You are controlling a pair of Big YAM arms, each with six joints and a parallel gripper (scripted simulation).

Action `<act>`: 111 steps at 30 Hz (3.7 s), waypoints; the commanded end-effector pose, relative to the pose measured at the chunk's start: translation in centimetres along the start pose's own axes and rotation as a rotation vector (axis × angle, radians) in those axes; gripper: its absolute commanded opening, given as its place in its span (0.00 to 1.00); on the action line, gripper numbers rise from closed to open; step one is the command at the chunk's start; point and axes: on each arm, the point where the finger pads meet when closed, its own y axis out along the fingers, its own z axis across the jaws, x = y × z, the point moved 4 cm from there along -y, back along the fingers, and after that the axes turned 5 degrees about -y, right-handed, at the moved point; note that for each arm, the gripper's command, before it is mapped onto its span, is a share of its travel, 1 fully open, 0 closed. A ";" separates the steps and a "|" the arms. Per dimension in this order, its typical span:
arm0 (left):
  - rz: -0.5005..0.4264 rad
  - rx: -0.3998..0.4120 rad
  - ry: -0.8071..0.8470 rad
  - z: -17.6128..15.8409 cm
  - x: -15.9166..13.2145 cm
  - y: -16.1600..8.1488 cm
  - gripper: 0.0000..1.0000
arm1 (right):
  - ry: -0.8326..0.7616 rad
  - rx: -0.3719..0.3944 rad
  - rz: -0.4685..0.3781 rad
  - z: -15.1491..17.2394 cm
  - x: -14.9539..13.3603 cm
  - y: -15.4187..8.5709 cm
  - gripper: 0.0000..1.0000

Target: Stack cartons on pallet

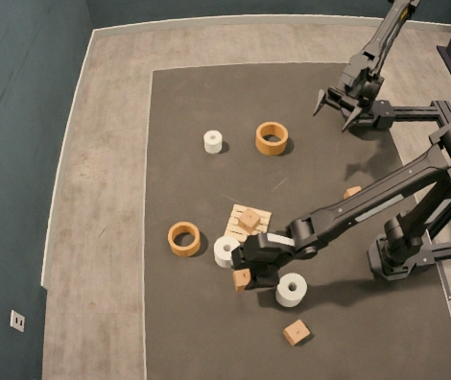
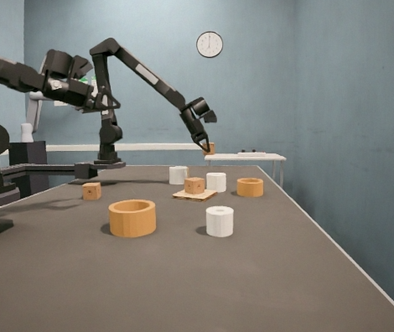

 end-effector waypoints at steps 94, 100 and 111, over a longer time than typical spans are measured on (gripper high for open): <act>-0.011 0.353 -0.630 -23.8 -6.6 -1.0 0.46 | 0.005 -0.015 0.017 -0.4 -1.4 -2.6 1.00; -0.006 0.363 -0.623 -23.3 -7.9 0.2 0.46 | 0.005 -0.015 0.017 -0.4 -1.4 -2.6 1.00; -0.008 0.360 -0.629 -23.3 -9.0 1.3 0.46 | 0.005 -0.015 0.017 -0.4 -1.4 -2.6 1.00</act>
